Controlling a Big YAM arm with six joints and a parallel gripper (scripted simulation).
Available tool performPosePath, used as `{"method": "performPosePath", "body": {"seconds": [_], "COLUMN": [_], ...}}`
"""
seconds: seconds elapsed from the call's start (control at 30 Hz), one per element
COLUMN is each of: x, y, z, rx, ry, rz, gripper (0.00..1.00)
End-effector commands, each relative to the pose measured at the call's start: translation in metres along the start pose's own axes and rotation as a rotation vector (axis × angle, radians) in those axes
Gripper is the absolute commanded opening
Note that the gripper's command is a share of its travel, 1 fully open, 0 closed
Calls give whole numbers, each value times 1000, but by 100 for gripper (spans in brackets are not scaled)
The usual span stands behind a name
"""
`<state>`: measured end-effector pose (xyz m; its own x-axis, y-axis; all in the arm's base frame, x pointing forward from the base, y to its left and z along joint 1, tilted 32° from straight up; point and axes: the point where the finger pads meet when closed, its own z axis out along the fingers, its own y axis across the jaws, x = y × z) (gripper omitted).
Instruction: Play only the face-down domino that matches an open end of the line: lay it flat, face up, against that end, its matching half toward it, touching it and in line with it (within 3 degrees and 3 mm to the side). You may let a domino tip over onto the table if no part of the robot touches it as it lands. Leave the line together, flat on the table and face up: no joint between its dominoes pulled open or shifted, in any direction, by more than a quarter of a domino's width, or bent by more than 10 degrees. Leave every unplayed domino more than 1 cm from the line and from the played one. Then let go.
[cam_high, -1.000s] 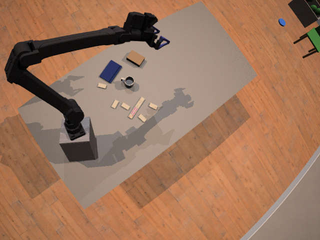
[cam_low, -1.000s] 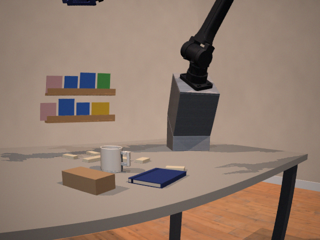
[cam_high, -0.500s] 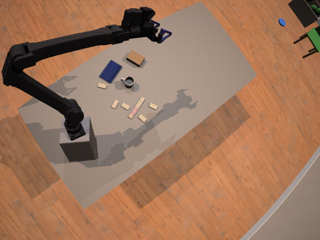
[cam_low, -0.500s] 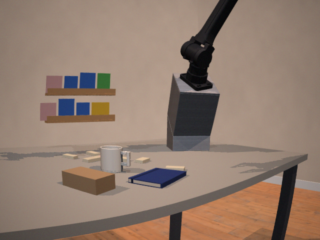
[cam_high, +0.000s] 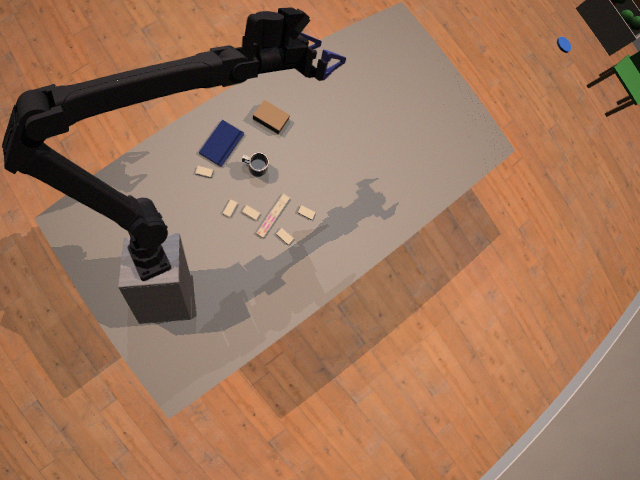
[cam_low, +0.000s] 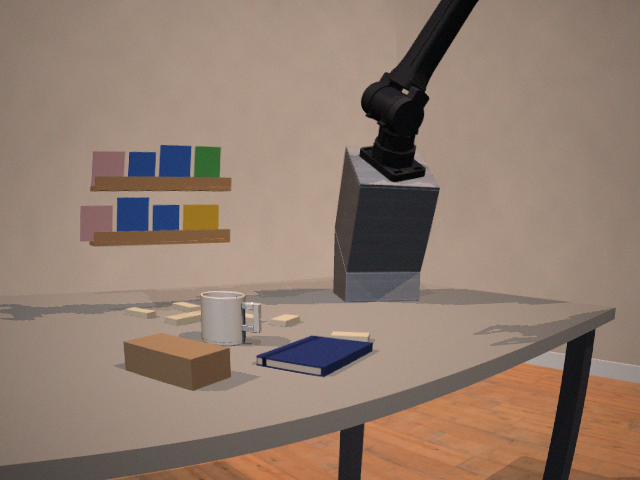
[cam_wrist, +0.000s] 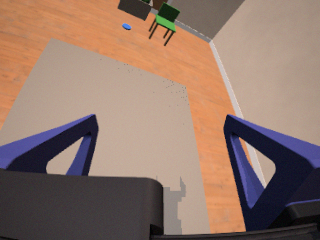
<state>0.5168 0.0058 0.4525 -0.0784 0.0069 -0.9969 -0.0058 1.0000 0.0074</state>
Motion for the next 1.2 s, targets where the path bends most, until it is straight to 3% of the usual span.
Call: {"method": "performPosePath", "body": {"seconds": [0.0, 0.2, 0.23, 0.53, 0.77, 0.8, 1.1, 1.17], "x": [-45, -45, -10, -46, -46, 2, 57, 57], "y": [-7, -7, -1, -7, -7, -6, -50, -50], "z": [-2, -2, -2, -3, -3, -11, -98, -98], "rx": [10, 10, 2, 10, 10, 1, 1, 1], "ry": [-86, -86, -18, -88, -88, -9, -9, -9], "rz": [-13, -13, -5, -13, -13, -5, -5, -5], "gripper": [100, 100, 100, 100, 100, 100, 100, 100]}}
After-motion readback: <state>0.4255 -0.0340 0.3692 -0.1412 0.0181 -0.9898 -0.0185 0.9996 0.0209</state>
